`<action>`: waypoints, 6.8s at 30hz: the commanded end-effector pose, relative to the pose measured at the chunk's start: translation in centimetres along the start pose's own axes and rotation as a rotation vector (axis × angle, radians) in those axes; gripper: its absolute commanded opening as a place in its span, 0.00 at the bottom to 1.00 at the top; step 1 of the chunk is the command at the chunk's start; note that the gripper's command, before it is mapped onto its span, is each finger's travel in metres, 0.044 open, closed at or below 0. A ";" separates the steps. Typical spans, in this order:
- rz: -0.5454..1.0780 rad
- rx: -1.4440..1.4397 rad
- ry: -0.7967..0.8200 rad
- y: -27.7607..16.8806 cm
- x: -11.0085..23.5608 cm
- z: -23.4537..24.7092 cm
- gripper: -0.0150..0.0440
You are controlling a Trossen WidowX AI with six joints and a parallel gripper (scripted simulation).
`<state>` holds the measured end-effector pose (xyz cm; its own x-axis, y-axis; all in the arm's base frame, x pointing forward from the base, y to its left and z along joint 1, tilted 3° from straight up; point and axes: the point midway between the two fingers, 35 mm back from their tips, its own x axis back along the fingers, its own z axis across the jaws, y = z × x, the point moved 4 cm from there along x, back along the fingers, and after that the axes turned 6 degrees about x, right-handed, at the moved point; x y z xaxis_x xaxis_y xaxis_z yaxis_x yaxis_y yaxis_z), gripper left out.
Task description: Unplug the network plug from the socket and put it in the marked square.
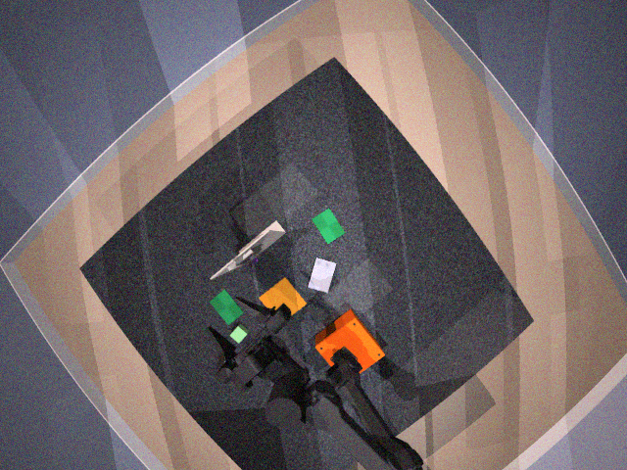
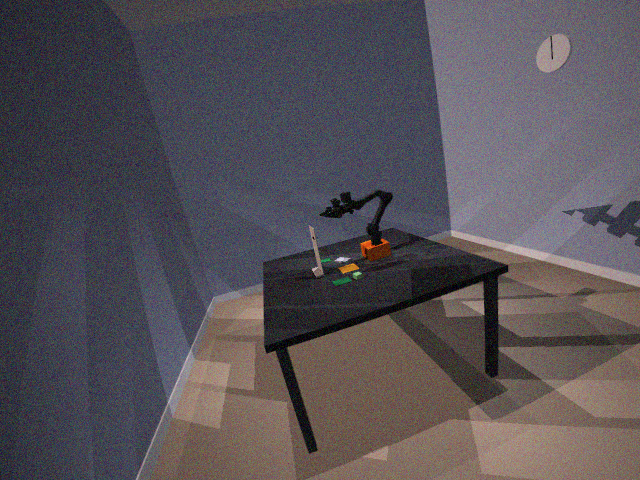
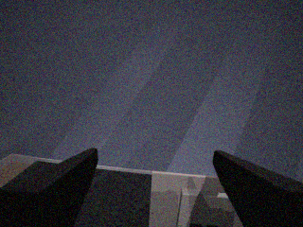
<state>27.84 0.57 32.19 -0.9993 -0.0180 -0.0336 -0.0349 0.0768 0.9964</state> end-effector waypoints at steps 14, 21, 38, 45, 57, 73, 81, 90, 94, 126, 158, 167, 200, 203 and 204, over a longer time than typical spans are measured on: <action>-0.010 -0.422 0.035 -4.9 -0.5 -2.6 0.52; -0.007 -0.656 0.057 -7.6 0.1 -4.0 0.52; 0.028 -1.218 0.106 -13.4 3.7 -6.2 0.52; 0.055 -1.447 0.121 -15.4 5.8 -6.4 0.52; 0.069 -1.561 0.128 -16.1 6.0 -6.6 0.52; 0.067 -1.560 0.130 -16.2 1.1 -7.1 0.52; 0.066 -1.557 0.130 -16.1 0.2 -7.3 0.52; 0.065 -1.552 0.129 -16.0 -1.2 -7.5 0.52; 0.065 -1.551 0.129 -16.0 -1.9 -7.6 0.52; 0.063 -1.560 0.133 -16.0 -4.9 -7.9 0.35; 0.064 -1.560 0.133 -16.0 -3.7 -7.7 0.25; 0.064 -1.560 0.132 -16.0 -3.1 -7.6 0.25; 0.066 -1.560 0.131 -16.2 -0.8 -7.7 0.25; 0.066 -1.560 0.131 -16.2 -0.6 -7.7 0.25; 0.066 -1.560 0.131 -16.2 -0.5 -7.7 0.25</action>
<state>29.27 -8.44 16.55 -0.9884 -0.1399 -0.0590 0.1343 -0.9868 0.0906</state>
